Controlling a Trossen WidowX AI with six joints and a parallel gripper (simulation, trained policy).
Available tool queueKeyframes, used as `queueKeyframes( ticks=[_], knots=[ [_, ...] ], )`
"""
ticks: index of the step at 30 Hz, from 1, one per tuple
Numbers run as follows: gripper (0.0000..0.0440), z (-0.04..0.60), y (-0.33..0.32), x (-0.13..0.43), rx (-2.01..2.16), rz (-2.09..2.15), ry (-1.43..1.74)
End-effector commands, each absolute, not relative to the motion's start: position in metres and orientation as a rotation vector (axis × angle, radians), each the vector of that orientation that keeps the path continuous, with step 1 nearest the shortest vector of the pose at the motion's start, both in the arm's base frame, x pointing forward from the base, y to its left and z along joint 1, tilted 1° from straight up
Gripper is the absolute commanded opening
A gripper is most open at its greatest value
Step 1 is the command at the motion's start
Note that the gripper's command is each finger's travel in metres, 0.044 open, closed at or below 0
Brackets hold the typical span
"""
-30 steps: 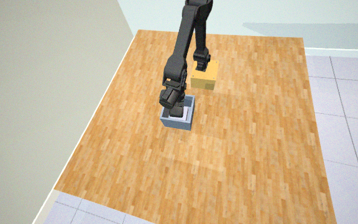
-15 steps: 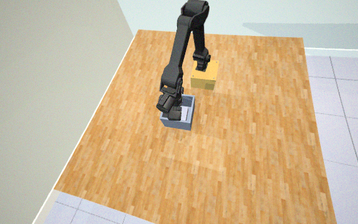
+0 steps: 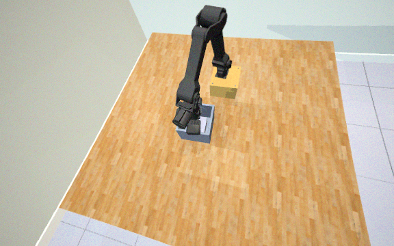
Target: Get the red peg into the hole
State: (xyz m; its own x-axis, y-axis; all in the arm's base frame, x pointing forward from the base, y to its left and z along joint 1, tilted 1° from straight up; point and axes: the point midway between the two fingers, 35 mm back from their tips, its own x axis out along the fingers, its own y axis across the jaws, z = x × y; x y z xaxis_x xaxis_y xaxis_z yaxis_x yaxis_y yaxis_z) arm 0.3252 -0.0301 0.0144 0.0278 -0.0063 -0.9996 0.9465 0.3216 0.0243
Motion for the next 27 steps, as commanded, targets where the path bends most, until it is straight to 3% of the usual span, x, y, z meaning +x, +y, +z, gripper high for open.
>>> queueKeyframes(
  ticks=[1,27],
  knots=[
    [0.0131,0.019,-0.031,0.332,0.996,-0.931,1.331],
    [0.0213,0.059,-0.04,0.354,1.233,-0.793,1.423]
  ],
)
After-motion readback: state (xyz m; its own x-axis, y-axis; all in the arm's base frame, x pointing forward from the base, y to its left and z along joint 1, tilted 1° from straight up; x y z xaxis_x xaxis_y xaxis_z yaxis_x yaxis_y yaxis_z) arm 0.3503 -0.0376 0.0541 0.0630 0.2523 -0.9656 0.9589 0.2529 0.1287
